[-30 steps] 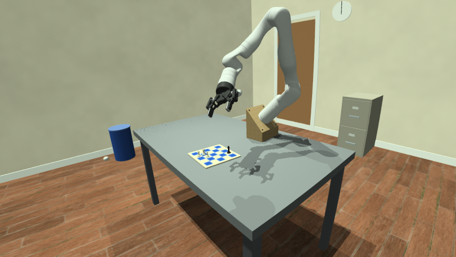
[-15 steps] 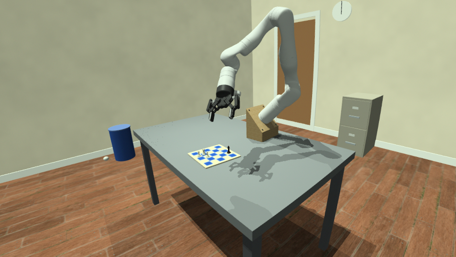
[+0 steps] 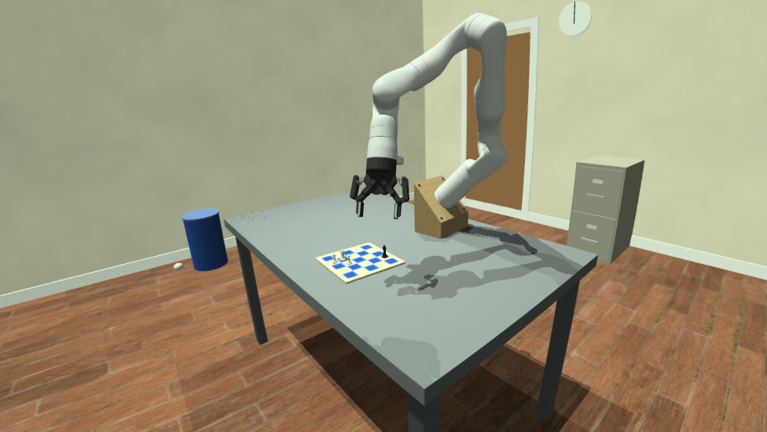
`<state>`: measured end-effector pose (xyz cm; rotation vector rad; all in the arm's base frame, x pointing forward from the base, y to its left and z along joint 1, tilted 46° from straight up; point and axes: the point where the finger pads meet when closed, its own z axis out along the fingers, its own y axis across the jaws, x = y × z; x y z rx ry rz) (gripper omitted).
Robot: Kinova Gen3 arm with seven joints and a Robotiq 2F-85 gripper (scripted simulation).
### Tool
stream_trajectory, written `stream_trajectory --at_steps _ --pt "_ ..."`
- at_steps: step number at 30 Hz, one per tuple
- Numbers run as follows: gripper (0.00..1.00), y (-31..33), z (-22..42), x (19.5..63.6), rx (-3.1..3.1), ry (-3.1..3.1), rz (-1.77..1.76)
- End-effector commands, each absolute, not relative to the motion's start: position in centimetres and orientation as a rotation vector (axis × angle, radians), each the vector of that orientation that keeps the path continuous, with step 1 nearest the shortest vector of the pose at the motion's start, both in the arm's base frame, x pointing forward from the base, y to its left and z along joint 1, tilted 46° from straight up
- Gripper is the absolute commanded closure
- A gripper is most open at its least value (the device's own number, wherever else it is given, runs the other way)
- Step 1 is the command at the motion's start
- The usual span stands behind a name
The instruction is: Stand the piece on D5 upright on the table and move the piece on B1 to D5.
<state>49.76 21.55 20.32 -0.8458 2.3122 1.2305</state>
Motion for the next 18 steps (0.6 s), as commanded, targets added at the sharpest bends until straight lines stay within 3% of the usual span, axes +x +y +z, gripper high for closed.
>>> stream_trajectory --at_steps 1,18 --pt "0.00 23.9 20.9 49.3 -0.965 2.299 1.193" --pt "0.00 29.1 16.3 44.6 -1.802 2.321 0.681"
